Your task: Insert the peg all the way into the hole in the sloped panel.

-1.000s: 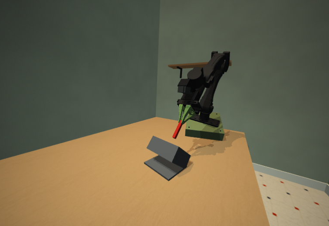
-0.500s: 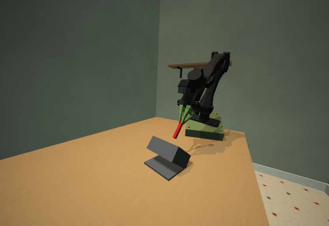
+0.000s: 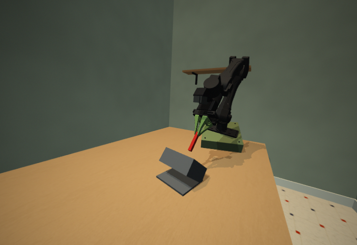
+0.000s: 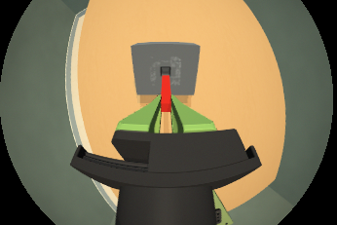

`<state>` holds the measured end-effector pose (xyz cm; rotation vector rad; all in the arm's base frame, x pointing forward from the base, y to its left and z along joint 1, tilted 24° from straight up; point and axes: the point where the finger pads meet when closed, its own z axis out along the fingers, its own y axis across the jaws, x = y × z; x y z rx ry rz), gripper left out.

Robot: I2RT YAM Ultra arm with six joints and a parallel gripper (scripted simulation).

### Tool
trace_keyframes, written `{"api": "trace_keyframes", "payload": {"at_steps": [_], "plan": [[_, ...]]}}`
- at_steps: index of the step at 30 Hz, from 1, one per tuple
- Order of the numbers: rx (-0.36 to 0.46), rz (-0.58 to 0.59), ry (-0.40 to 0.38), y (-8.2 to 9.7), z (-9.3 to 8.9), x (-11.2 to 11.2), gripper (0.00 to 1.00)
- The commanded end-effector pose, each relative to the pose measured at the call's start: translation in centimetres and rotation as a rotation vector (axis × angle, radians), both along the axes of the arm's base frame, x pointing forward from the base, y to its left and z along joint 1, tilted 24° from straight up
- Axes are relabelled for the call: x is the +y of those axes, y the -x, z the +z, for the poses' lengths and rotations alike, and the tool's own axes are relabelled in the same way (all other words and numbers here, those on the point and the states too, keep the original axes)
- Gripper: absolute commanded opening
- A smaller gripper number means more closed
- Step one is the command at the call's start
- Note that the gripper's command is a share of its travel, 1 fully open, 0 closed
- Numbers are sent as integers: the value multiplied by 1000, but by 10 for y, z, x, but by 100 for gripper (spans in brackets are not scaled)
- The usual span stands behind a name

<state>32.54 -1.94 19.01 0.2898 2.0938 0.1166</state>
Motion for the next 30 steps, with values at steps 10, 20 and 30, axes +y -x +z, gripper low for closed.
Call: {"api": "trace_keyframes", "payload": {"at_steps": [10, 20, 30], "plan": [[-14, -5, 2, -9, -4, 1, 0], [-14, -5, 2, -18, -9, 1, 0], [-14, -5, 2, -24, -11, 0, 0]]}}
